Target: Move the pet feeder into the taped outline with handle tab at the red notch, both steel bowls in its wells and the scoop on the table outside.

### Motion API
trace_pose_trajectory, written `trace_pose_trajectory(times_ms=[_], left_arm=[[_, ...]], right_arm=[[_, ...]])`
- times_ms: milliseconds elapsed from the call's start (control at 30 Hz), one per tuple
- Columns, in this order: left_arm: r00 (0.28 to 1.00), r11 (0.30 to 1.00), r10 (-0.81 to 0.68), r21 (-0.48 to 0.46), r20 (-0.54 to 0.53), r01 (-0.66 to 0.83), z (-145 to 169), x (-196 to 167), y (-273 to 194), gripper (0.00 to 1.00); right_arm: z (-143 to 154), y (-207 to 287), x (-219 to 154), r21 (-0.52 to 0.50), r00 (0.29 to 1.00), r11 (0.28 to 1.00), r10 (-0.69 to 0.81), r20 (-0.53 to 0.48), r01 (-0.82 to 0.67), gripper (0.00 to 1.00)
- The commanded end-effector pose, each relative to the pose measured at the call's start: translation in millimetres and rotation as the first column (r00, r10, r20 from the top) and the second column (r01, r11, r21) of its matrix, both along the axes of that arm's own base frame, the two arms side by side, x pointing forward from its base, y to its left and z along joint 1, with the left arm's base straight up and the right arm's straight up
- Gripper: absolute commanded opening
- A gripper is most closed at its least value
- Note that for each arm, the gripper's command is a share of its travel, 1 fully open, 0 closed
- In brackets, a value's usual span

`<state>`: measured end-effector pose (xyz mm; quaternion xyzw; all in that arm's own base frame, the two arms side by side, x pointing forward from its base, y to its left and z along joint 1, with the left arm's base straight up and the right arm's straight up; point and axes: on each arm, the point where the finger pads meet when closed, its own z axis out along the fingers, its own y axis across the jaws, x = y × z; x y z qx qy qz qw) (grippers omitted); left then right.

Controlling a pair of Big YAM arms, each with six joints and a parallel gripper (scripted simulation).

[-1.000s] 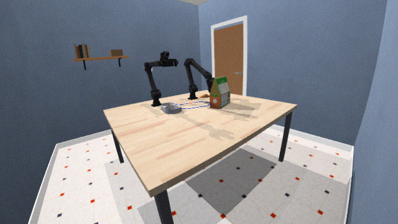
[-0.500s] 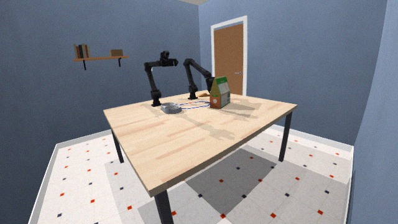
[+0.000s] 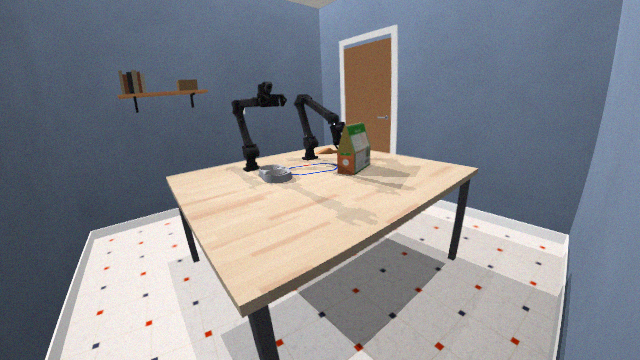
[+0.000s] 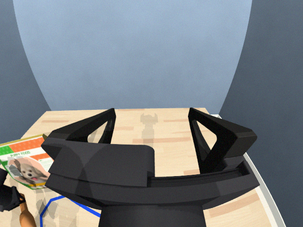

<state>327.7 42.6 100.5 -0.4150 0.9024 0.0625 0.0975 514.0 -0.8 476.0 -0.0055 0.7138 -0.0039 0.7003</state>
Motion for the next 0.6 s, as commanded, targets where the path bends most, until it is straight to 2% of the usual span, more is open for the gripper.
trace_pose_trajectory(times_ms=[0,167,267,367,500,567], left_arm=[[0.997,1.000,0.006,0.004,0.072,-0.006,27.9,21.8,-1.6,0.23],[0.997,1.000,0.007,0.004,0.076,-0.008,30.2,20.0,-3.6,0.23],[0.997,1.000,0.012,0.003,0.078,-0.012,31.1,14.8,-6.3,0.23],[0.997,1.000,0.007,0.004,0.077,-0.007,31.0,11.7,-6.0,0.23],[0.999,1.000,-0.025,0.008,0.044,0.025,15.8,11.3,9.2,0.23],[0.999,1.000,-0.025,0.008,0.044,0.025,15.8,11.3,9.2,0.23]], right_arm=[[38.2,0.2,4.6,0.016,0.998,1.000,-0.003,0.055,0.002,1.00],[42.6,-0.1,7.1,0.022,0.998,1.000,-0.005,0.057,0.004,1.00],[31.5,16.6,-0.2,0.003,0.997,0.999,0.036,0.063,-0.037,1.00],[-1.0,51.6,-14.1,-0.027,0.989,0.990,0.140,0.044,-0.139,1.00],[-63.8,145.4,-31.4,-0.057,0.913,0.912,0.408,0.003,-0.407,1.00],[-63.8,145.4,-31.4,-0.057,0.913,0.912,0.408,0.003,-0.407,1.00]])
